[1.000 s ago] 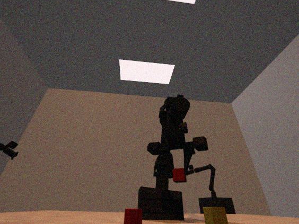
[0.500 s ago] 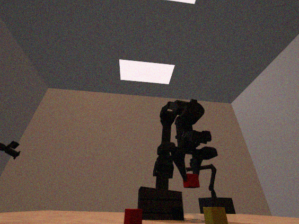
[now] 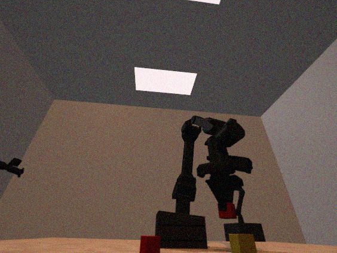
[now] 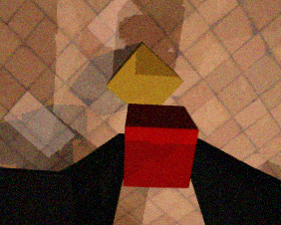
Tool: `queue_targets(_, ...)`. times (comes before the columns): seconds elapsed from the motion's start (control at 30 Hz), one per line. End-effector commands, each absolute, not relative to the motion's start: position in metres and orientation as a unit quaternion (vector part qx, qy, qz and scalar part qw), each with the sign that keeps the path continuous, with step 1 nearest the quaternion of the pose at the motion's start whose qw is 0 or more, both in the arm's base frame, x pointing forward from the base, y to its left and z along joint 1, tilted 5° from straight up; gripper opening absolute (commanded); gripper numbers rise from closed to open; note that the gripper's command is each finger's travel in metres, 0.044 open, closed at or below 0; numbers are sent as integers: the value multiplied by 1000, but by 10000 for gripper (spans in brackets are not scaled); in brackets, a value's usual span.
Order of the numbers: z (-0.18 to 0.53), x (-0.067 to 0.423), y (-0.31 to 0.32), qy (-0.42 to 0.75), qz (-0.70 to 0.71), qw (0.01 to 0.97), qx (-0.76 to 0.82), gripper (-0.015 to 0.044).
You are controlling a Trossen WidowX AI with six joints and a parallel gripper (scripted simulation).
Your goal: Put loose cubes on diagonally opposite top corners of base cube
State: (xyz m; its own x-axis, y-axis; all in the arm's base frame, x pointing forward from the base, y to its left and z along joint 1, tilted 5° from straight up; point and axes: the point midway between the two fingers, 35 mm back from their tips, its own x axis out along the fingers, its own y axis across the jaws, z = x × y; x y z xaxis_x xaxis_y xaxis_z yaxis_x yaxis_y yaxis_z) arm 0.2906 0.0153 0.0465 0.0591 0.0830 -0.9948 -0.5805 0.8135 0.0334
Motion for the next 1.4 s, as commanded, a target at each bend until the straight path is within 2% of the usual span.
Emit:
queue_targets(0.0, 44, 289, 19, 636, 261, 692, -220, 105)
queue_targets(1.37, 17, 291, 22, 635, 262, 692, -220, 105)
